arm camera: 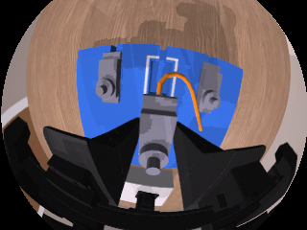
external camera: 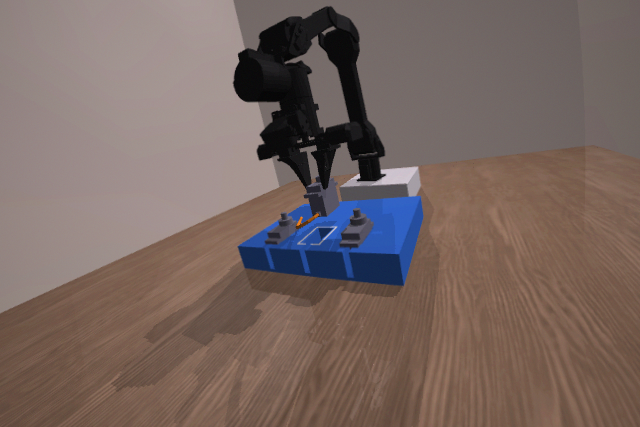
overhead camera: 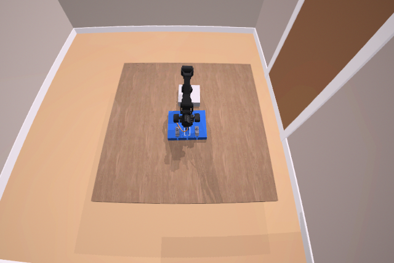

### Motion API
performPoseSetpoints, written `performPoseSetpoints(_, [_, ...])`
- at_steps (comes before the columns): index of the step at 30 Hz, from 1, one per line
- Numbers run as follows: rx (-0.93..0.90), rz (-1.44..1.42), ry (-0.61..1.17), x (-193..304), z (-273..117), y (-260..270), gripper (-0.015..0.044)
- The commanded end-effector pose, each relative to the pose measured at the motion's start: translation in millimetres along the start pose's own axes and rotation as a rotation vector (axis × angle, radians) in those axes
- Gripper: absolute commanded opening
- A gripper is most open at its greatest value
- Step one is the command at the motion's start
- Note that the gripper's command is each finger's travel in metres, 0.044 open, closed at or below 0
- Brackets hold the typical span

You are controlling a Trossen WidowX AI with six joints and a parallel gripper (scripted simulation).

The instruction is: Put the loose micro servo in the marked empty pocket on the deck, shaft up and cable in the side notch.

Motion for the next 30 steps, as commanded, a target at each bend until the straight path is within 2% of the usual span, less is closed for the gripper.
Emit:
performPoseSetpoints(1, [0.006,0.0,-0.009,-13.7,-3.0,-2.5,0.0])
performPoseSetpoints(10, [0.006,-0.001,-0.012,-43.8,-3.6,-7.2,0.0])
performPoseSetpoints(30, [0.006,-0.001,-0.012,-44.8,16.4,-7.7,0.0])
Point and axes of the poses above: the point midway between the two fingers, 35 mm back from their tips, its own z axis out along the fingers, its own y axis across the jaws, x = y × z, the point moved 1 cm from there along -z, back along the fingers, and after that the axes turned 9 degrees about -z, right-handed, at the moved point
